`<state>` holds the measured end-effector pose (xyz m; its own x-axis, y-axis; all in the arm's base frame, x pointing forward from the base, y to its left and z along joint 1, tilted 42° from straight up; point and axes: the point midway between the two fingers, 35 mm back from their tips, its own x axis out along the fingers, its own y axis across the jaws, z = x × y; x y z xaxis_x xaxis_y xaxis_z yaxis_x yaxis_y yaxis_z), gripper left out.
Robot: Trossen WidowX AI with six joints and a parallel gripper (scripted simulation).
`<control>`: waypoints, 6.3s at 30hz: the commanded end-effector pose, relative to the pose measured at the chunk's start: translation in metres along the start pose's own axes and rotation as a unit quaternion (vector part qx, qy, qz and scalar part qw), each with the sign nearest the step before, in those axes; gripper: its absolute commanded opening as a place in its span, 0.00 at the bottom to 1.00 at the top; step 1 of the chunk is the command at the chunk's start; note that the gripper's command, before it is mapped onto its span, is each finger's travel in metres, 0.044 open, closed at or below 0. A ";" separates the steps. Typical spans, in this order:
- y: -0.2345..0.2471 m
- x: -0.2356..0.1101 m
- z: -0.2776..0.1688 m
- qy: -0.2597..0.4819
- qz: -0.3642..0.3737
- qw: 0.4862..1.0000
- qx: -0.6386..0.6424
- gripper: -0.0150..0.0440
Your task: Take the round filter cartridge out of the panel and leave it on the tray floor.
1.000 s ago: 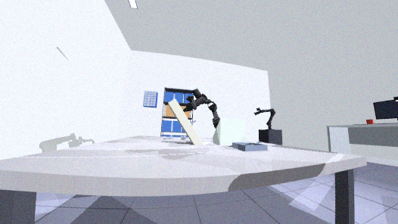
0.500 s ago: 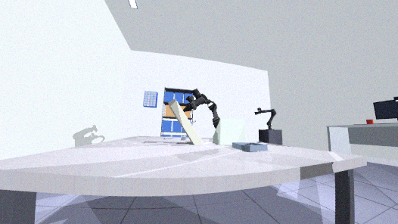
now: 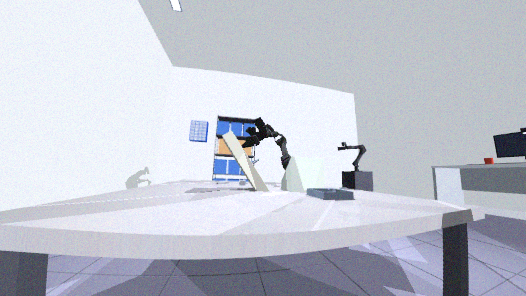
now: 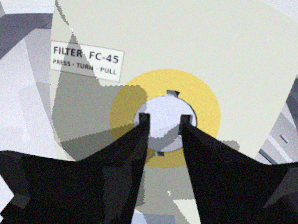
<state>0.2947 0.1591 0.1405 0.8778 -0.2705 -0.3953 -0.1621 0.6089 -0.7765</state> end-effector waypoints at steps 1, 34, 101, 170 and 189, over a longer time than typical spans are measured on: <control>0.001 0.000 0.000 0.000 0.002 1.000 -0.003 0.45; 0.001 0.013 0.000 0.000 0.001 1.000 -0.003 0.45; 0.001 0.018 0.000 -0.001 0.001 0.812 -0.584 0.25; 0.018 -0.050 -0.069 0.001 0.008 0.730 -0.683 0.43; 0.008 -0.056 -0.026 -0.001 0.004 0.737 -0.676 0.45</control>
<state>0.2211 0.1394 0.1228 0.8713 -0.2735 -0.4076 -0.4721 -0.6941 -0.5435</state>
